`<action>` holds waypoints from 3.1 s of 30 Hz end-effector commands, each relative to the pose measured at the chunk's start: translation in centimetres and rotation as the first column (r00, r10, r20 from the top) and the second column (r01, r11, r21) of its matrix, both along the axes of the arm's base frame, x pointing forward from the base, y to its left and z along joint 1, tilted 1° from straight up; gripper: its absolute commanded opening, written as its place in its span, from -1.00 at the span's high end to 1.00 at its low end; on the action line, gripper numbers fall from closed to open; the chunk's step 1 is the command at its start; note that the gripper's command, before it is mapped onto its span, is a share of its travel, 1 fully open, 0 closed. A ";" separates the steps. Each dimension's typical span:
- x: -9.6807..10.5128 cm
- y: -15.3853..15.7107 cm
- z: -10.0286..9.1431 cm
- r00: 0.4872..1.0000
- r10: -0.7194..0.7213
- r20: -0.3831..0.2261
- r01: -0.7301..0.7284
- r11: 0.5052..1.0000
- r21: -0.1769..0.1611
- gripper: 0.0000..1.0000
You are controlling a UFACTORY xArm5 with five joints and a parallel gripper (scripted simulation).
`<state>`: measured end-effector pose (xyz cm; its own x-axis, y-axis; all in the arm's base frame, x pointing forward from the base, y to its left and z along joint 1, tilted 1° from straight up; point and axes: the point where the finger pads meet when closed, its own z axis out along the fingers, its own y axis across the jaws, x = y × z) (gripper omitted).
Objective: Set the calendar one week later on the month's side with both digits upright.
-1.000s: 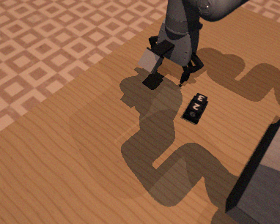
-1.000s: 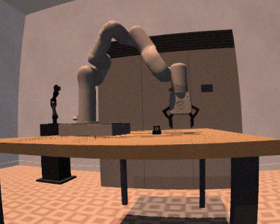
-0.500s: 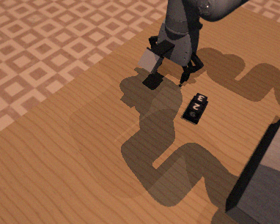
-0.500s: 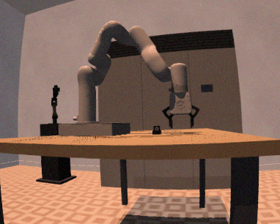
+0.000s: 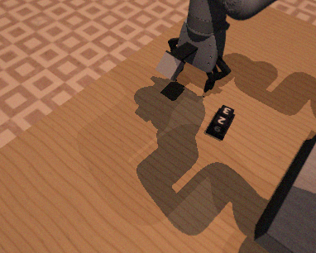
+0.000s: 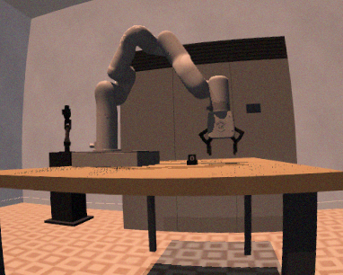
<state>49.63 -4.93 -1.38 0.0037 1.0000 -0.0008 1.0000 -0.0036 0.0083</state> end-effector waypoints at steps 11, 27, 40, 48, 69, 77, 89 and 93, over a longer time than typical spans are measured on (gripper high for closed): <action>-0.2 -0.2 2.3 0.998 -0.057 0.005 0.057 0.998 0.000 -1.00; -3.6 -2.0 2.3 0.956 -0.295 0.005 0.295 0.956 0.003 -1.00; -6.2 -3.4 2.3 0.901 -0.434 0.005 0.434 0.901 0.004 -1.00; -7.7 -4.2 2.3 0.897 -0.443 0.005 0.443 0.897 0.004 -1.00; -12.9 -6.9 2.2 0.733 -0.680 0.004 0.680 0.733 0.007 -1.00; -13.8 -7.4 2.2 0.624 -0.782 0.004 0.782 0.624 0.009 -1.00; -16.3 -8.7 2.2 0.527 -0.850 0.003 0.850 0.527 0.009 -1.00; -18.2 -9.6 2.2 0.500 -0.866 0.004 0.866 0.500 0.009 -1.00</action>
<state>32.84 -13.81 0.74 0.8533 0.5214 0.0070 0.5213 -0.8533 0.0097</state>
